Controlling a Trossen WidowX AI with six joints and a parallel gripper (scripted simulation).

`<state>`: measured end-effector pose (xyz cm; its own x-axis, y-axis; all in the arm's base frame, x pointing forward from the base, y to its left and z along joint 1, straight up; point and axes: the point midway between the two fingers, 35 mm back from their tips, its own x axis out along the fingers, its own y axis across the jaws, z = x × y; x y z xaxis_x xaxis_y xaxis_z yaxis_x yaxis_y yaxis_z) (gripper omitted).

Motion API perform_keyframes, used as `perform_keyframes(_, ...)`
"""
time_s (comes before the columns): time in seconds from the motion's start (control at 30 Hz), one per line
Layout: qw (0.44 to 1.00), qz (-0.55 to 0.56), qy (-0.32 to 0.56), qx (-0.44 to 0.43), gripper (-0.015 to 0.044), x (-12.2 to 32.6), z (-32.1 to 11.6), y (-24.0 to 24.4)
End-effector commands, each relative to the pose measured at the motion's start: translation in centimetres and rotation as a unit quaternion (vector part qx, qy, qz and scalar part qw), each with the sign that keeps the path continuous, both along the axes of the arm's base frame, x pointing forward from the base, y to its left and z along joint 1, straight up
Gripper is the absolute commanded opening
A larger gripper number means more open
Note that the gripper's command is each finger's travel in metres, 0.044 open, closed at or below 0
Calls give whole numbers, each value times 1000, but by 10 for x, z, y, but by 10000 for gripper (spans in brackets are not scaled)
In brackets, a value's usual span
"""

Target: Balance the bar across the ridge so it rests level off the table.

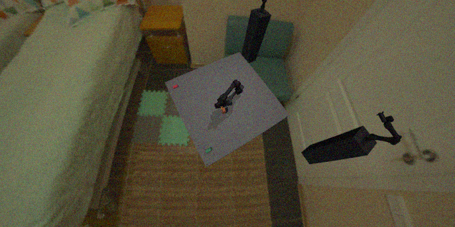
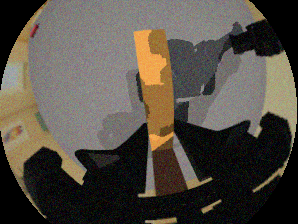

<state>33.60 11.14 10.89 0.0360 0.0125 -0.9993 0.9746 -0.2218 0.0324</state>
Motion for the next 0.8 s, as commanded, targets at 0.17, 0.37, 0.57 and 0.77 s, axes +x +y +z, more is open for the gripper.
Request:
perform_keyframes(0.17, 1000, 0, 0, 0, 185, 0, 0, 0)
perform_keyframes(0.37, 1000, 0, 0, 0, 185, 0, 0, 0)
perform_keyframes(0.57, 1000, 0, 0, 0, 316, 0, 0, 0)
perform_keyframes(0.77, 1000, 0, 0, 0, 440, 0, 0, 0)
